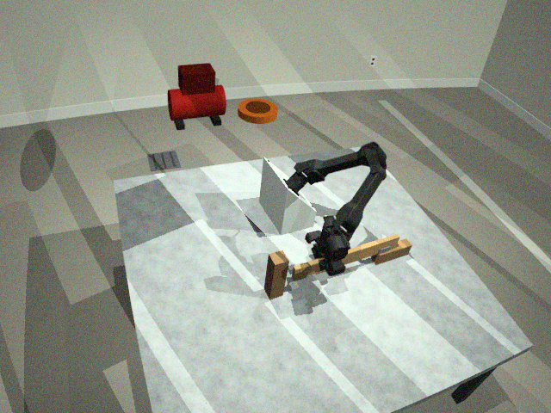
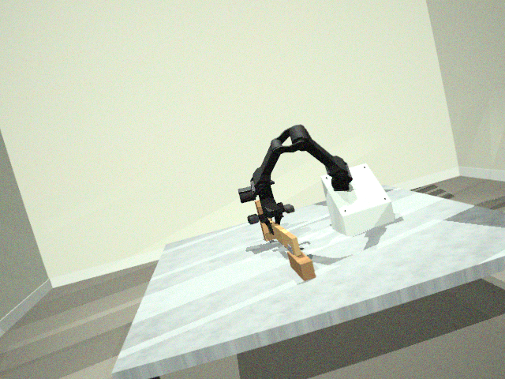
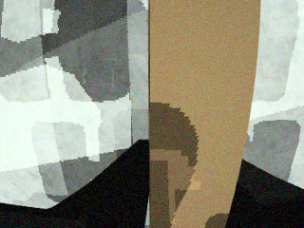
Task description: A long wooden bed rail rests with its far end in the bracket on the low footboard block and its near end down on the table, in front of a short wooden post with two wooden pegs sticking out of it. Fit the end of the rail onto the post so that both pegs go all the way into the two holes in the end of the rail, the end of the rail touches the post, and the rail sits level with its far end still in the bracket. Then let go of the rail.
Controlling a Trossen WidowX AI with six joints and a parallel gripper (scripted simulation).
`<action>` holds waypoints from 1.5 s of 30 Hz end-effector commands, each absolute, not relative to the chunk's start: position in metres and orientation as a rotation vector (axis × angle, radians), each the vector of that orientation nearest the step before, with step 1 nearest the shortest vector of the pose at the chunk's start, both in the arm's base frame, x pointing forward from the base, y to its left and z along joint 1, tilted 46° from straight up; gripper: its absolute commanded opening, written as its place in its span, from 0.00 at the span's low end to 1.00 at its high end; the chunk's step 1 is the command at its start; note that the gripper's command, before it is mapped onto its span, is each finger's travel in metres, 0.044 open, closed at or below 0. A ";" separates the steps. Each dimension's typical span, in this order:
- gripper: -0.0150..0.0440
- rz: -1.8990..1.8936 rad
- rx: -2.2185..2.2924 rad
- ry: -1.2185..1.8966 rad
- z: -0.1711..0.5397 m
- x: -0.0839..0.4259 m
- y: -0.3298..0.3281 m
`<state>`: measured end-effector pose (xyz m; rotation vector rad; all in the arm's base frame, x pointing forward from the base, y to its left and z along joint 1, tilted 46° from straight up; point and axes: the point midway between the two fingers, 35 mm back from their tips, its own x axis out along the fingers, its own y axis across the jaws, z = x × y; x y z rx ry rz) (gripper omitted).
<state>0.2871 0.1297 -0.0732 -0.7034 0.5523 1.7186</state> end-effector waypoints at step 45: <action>0.25 1.712 -0.703 0.547 -0.065 0.290 0.121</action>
